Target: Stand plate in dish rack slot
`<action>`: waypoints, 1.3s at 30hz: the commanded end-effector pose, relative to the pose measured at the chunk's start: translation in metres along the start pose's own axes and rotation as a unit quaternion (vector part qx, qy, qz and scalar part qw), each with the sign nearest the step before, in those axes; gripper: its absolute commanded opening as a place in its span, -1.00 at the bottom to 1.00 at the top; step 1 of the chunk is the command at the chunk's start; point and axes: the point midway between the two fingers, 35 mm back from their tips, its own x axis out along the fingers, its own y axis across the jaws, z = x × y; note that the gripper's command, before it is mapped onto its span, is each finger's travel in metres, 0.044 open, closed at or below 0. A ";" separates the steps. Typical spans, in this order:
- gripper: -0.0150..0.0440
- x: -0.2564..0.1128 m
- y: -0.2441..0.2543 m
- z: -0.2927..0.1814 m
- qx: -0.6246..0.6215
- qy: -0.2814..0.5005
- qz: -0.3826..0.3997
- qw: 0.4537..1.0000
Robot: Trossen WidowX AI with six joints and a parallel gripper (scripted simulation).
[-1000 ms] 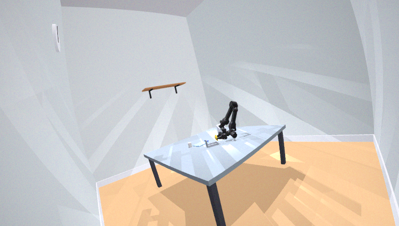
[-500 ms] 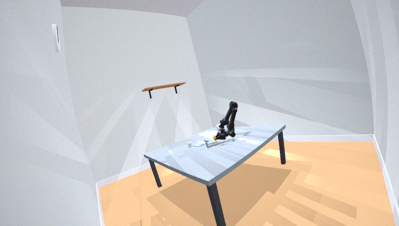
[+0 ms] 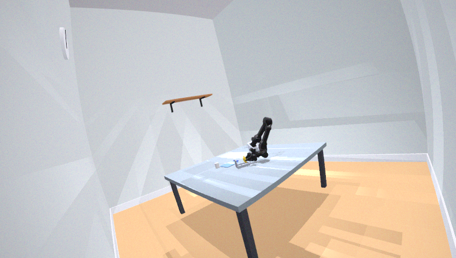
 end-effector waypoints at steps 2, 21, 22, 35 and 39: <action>-0.49 0.001 0.000 -0.005 0.002 -0.003 0.001 1.000; 0.22 0.000 0.000 -0.002 0.001 0.000 0.000 1.000; 0.31 0.000 0.000 -0.002 0.001 0.000 0.000 1.000; 0.86 0.000 0.000 -0.002 0.001 0.000 0.000 1.000; 0.86 0.000 0.000 0.001 0.002 0.001 -0.001 1.000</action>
